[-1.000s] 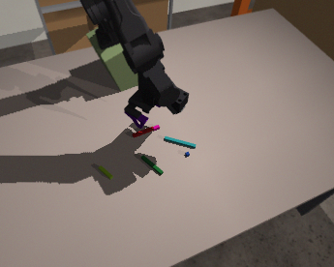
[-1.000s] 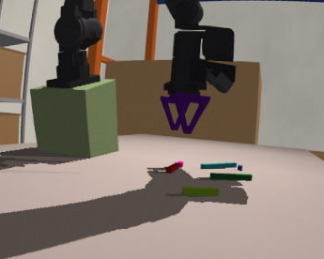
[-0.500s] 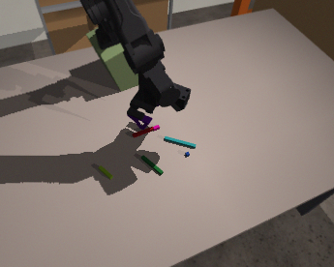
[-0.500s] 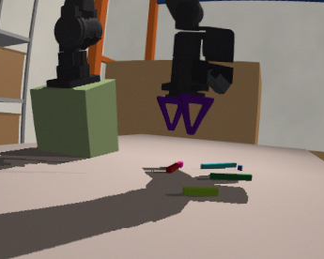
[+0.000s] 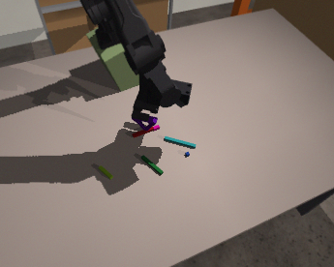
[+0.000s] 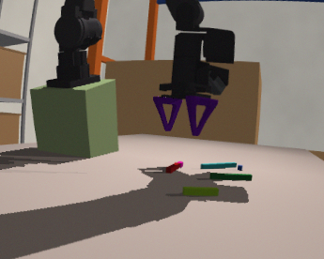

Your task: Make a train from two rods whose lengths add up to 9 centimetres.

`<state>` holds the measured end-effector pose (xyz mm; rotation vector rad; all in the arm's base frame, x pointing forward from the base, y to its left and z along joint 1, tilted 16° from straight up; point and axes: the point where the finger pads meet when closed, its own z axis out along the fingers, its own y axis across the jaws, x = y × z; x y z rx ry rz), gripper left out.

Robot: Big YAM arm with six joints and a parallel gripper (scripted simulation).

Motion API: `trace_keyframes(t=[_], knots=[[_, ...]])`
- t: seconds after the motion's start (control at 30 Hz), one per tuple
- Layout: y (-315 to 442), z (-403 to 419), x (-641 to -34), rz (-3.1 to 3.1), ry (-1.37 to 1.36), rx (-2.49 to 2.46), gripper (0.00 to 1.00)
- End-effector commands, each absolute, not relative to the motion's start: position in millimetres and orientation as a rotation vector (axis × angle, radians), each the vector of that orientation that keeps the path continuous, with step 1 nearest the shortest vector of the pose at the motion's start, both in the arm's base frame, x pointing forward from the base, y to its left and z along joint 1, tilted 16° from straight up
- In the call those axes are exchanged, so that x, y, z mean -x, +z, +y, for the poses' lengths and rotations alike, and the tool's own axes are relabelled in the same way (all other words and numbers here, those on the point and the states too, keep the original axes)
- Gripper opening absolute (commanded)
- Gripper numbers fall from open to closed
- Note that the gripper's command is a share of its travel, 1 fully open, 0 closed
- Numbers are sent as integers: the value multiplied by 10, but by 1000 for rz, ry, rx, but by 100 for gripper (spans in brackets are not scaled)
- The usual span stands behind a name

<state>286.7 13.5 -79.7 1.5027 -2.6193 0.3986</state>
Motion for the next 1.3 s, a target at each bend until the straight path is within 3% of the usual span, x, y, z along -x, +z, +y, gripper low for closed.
trace_keyframes(t=[0.0, 1.27], knots=[[-691, 247, -3175, -2604, 434, -1637, 100], [-753, 293, -3172, -1981, 385, -2252, 100]])
